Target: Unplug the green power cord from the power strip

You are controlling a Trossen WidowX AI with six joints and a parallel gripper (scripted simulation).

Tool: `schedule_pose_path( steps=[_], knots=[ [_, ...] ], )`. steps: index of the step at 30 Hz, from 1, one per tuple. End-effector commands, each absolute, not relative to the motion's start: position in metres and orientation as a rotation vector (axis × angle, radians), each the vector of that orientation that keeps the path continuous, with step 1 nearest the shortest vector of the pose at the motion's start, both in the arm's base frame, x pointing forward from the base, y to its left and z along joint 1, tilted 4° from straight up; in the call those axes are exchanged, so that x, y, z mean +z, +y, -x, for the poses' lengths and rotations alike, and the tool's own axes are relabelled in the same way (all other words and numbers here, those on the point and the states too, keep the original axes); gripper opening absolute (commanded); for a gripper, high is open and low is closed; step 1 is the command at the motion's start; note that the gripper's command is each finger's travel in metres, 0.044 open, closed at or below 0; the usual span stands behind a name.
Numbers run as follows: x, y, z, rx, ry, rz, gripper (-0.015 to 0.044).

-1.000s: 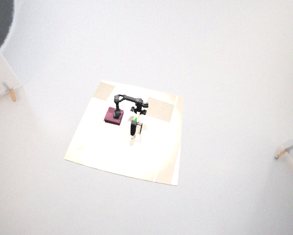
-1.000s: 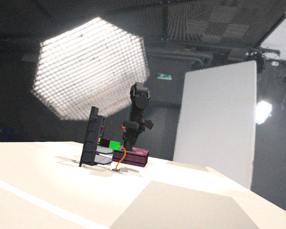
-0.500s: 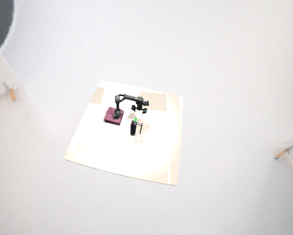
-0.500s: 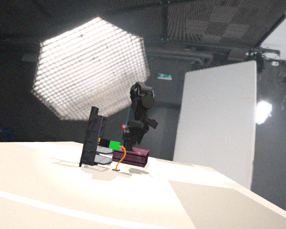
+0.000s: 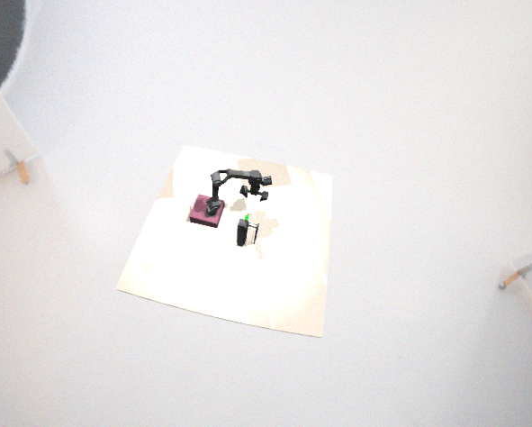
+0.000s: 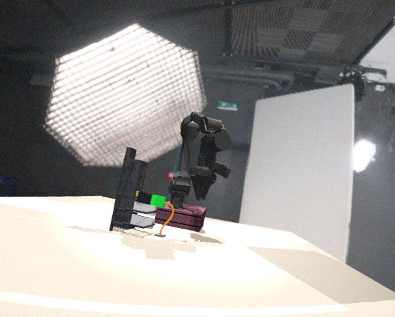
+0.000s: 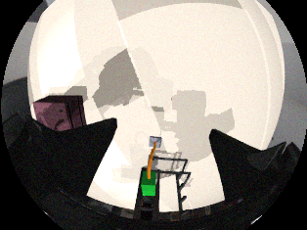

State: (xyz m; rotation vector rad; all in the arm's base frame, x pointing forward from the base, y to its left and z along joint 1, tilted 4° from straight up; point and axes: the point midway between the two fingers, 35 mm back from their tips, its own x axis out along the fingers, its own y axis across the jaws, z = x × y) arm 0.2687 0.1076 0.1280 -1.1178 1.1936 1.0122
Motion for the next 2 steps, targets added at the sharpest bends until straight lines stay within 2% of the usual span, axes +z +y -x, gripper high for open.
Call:
schedule_pose_path(
  steps=[1,2],
  knots=[
    [0.1271,0.1075,-0.2687,1.008,1.203,1.119,0.0440],
    [0.1271,0.1075,-0.2687,1.008,1.203,1.119,0.0440]
  ],
)
